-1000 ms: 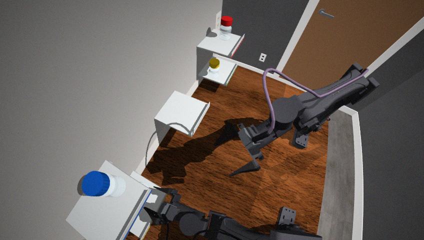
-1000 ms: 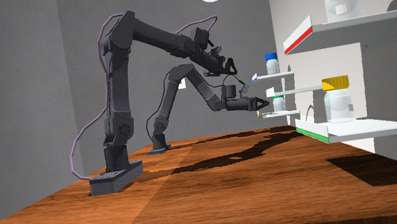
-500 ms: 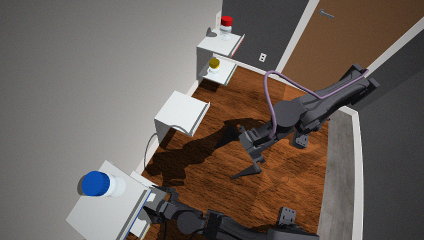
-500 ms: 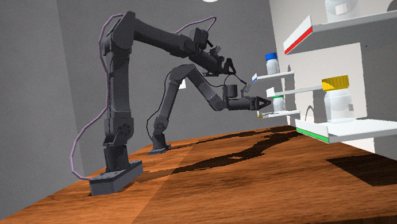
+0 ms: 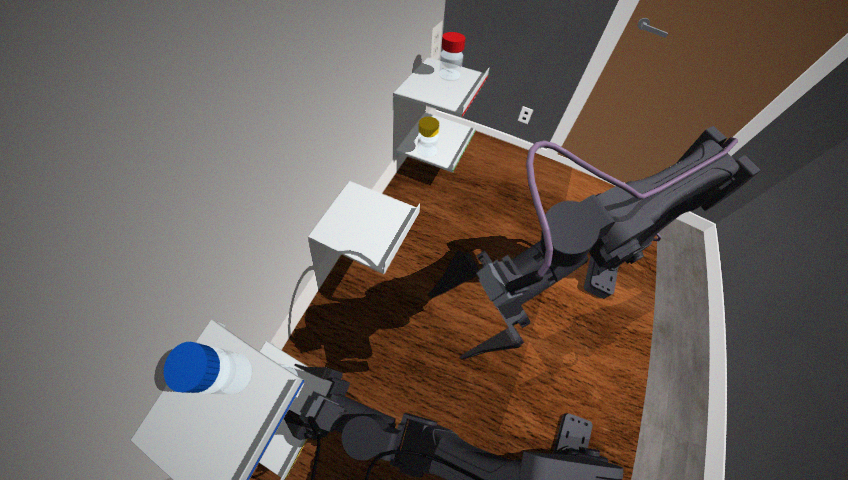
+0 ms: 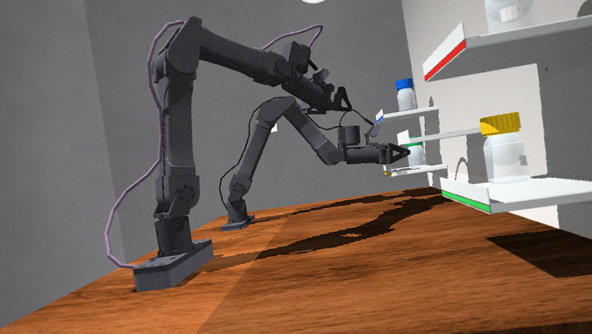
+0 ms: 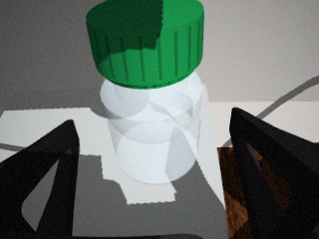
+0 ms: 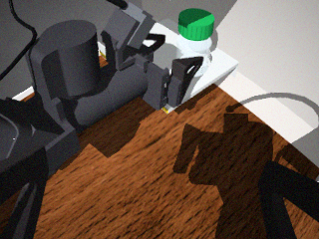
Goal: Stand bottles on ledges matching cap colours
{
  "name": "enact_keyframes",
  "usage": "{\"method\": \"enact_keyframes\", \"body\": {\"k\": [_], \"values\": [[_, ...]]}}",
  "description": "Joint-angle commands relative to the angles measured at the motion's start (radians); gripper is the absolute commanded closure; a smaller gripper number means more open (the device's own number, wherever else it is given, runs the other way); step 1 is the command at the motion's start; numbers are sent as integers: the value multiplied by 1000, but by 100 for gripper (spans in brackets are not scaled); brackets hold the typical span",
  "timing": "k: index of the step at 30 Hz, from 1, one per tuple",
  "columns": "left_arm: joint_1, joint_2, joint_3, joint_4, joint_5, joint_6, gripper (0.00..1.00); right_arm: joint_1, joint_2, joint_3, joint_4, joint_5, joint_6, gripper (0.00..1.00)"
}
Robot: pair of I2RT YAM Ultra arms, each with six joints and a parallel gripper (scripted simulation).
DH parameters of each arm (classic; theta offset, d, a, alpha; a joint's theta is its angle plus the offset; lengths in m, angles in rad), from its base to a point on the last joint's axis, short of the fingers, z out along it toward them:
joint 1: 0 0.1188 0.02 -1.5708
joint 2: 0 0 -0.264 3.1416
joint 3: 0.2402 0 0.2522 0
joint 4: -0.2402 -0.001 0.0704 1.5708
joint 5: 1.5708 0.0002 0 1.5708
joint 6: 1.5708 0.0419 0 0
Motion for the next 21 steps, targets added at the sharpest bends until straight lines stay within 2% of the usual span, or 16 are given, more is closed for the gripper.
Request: {"method": "enact_keyframes", "body": {"k": [1,21], "values": [[-15,21,46,-28,-10,-2,19,-6,-5,27,-14,12,1,0],[-19,80,142,-64,-13,-3,19,-6,-5,27,-14,12,1,0]]}}
